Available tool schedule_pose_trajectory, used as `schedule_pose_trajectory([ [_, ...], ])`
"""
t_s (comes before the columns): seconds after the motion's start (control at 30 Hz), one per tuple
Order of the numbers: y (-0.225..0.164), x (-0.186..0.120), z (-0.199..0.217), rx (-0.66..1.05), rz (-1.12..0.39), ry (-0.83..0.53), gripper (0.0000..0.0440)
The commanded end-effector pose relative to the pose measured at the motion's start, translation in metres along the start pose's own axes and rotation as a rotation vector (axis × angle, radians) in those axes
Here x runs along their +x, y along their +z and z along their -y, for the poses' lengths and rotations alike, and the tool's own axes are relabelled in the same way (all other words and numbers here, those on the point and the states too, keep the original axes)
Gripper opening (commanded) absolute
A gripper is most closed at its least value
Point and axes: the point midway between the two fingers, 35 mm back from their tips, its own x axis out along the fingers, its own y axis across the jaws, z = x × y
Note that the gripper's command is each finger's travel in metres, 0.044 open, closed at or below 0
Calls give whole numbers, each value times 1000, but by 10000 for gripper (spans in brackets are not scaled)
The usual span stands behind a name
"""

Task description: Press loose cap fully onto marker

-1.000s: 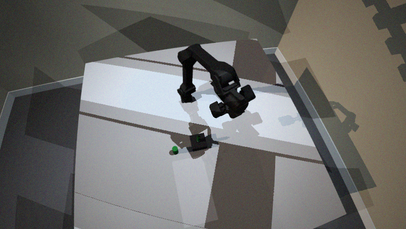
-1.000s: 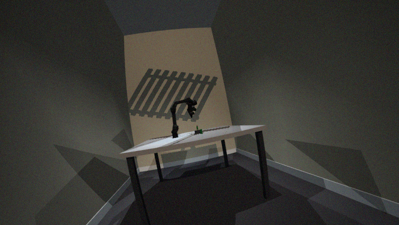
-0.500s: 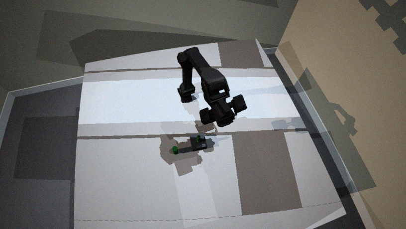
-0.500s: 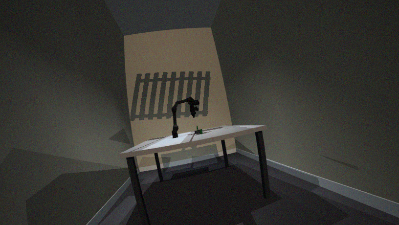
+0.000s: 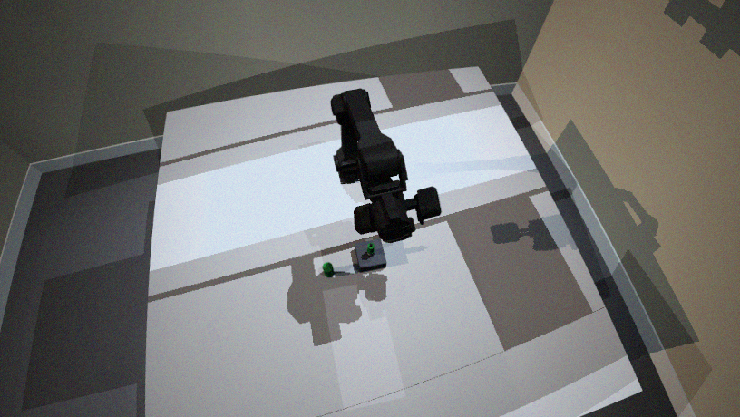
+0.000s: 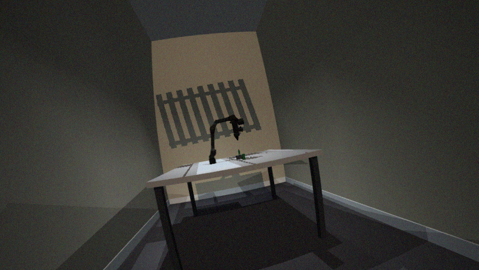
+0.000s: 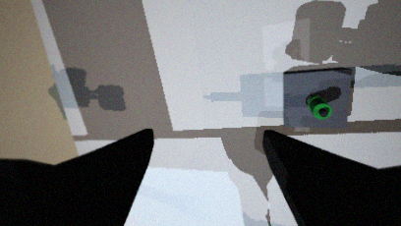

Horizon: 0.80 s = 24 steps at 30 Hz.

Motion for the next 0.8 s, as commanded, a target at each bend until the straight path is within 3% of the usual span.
schedule_pose_trajectory([
  [0.0,7,-2,14,19,7,-19,330],
  [0.77,32,-7,89,138,28,-128,326],
])
